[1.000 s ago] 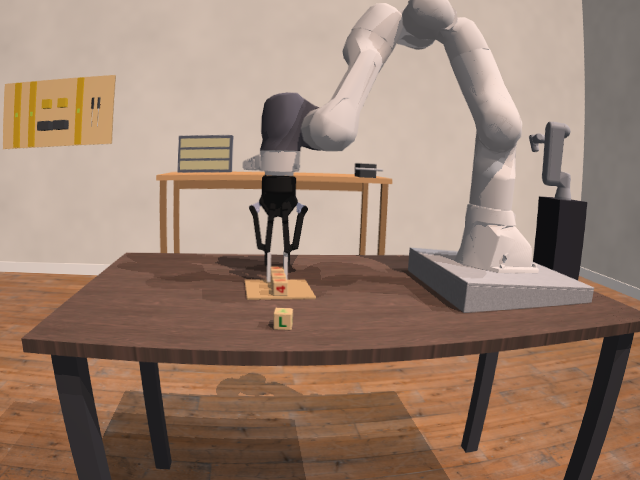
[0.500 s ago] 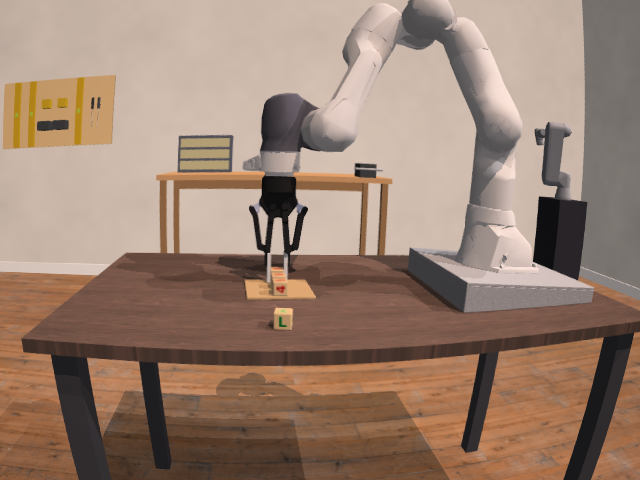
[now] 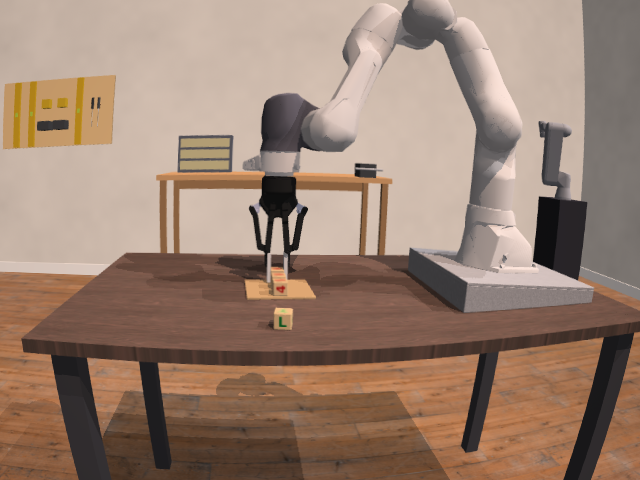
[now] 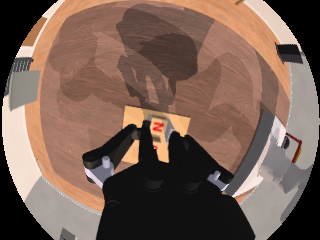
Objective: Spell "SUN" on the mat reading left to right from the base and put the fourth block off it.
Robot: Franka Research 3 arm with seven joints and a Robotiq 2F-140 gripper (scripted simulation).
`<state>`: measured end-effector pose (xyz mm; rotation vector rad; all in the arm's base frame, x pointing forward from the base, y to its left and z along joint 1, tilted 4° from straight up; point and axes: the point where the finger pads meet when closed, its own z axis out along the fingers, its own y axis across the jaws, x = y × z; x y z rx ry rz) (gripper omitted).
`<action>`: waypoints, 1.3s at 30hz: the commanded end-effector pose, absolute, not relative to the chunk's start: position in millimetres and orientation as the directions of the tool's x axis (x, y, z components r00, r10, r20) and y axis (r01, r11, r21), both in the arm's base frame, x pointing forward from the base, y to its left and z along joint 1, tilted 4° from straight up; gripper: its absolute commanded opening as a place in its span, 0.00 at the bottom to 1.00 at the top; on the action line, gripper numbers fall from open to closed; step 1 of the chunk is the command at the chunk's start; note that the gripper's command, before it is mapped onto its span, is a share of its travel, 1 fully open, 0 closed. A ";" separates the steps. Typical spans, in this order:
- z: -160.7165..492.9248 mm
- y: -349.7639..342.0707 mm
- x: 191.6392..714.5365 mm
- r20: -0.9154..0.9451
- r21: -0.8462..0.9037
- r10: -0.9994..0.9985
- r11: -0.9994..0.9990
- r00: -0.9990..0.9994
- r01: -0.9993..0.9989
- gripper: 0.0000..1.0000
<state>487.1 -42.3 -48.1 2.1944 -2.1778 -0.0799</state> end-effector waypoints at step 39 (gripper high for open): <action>-48.8 -43.0 486.9 -0.001 0.071 -1.000 -0.006 0.006 -0.997 0.28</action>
